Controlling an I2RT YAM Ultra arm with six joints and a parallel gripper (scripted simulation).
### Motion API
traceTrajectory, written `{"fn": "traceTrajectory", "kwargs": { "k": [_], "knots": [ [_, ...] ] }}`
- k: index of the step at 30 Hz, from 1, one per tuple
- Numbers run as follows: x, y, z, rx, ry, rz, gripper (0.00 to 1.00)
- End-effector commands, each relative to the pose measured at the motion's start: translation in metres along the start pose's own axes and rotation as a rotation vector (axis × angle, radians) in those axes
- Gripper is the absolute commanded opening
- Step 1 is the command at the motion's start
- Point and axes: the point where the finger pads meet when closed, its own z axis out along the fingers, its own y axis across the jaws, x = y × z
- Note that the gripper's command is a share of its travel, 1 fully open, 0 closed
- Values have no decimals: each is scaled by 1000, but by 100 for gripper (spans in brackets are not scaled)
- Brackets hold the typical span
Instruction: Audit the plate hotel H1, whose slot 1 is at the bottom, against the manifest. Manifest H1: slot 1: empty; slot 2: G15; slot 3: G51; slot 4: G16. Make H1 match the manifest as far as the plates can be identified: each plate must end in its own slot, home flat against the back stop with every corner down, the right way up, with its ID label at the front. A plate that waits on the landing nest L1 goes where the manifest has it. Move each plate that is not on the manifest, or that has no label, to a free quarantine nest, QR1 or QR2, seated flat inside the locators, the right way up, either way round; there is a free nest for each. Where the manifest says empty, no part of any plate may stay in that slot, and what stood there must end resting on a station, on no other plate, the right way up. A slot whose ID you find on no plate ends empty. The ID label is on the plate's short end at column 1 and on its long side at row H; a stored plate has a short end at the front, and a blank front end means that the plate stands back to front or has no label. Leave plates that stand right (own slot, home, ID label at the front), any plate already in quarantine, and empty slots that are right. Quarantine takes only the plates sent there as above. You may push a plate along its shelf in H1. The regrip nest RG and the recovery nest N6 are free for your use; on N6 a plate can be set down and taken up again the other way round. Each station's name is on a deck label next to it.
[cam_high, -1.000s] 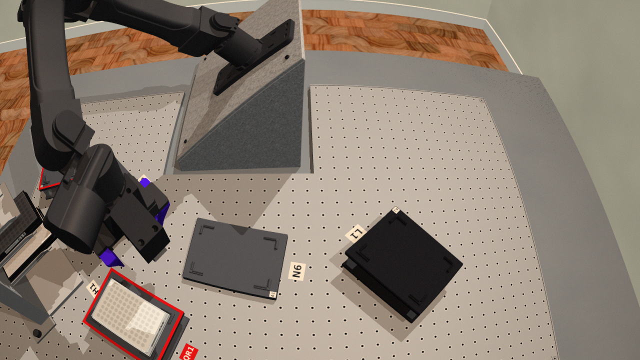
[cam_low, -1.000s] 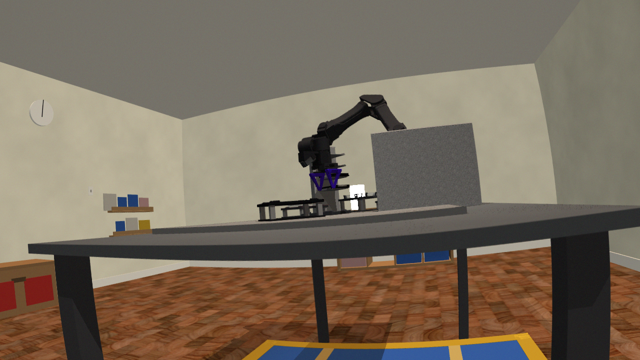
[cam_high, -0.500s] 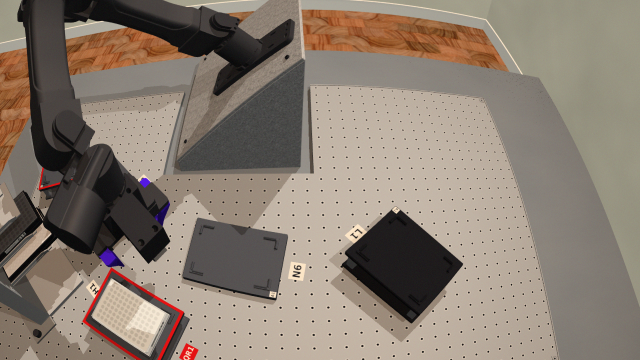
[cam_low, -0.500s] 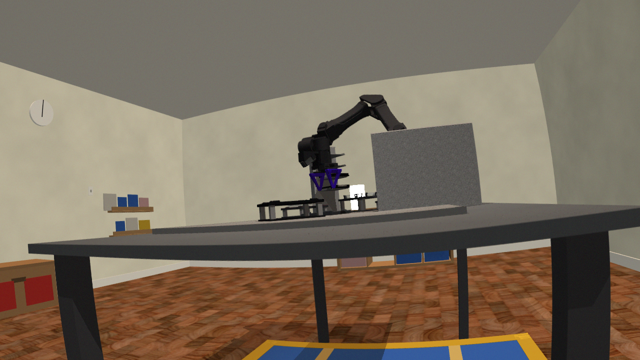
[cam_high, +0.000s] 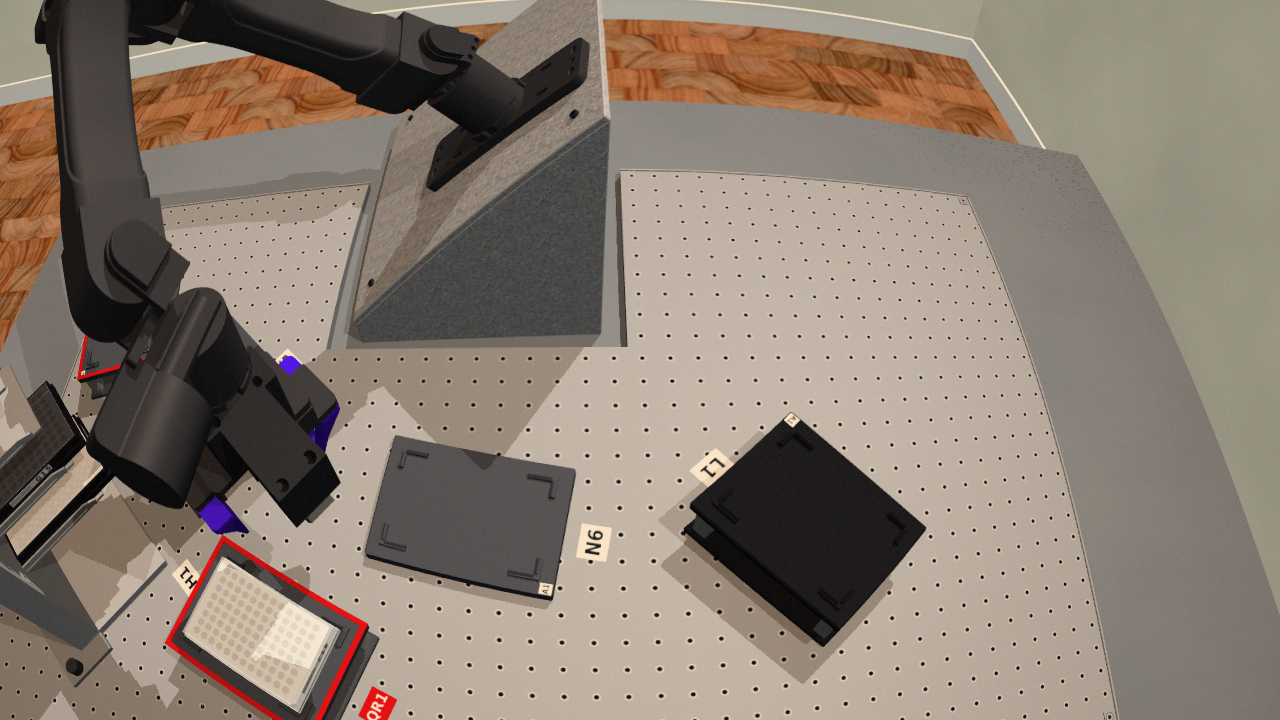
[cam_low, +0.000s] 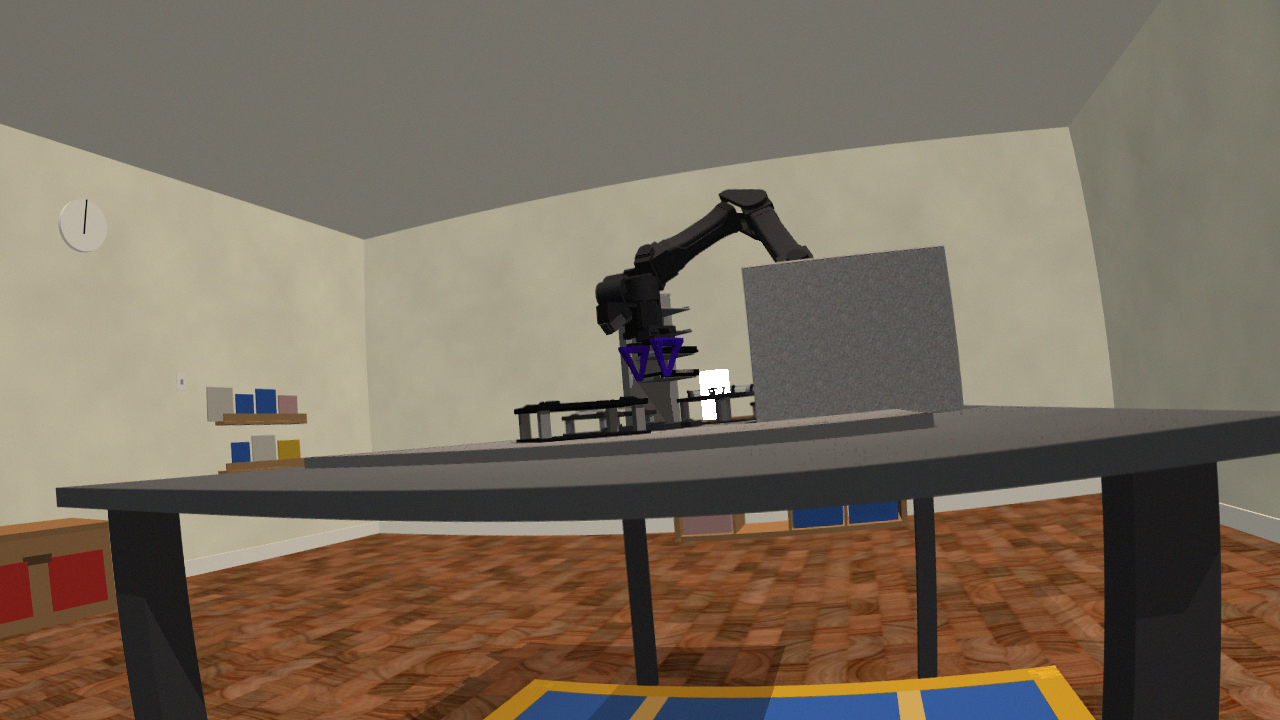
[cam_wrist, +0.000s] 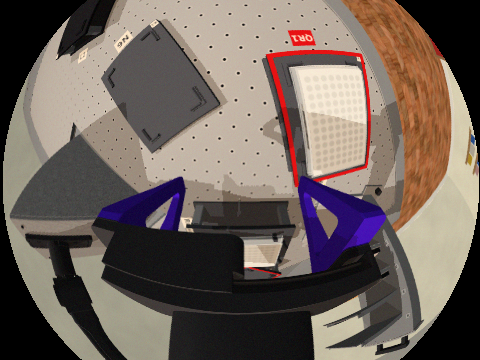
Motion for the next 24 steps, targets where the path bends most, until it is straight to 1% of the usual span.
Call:
{"fn": "traceTrajectory", "kwargs": {
  "k": [1, 5, 7, 22, 24],
  "knots": [
    [-2, -1, -6, 7, -10, 0, 100],
    [-2, -1, -13, 7, -10, 0, 100],
    [-2, -1, -13, 7, -10, 0, 100],
    [-2, -1, -38, 7, -11, 0, 100],
    [-2, -1, -38, 7, -11, 0, 100]
  ]
}}
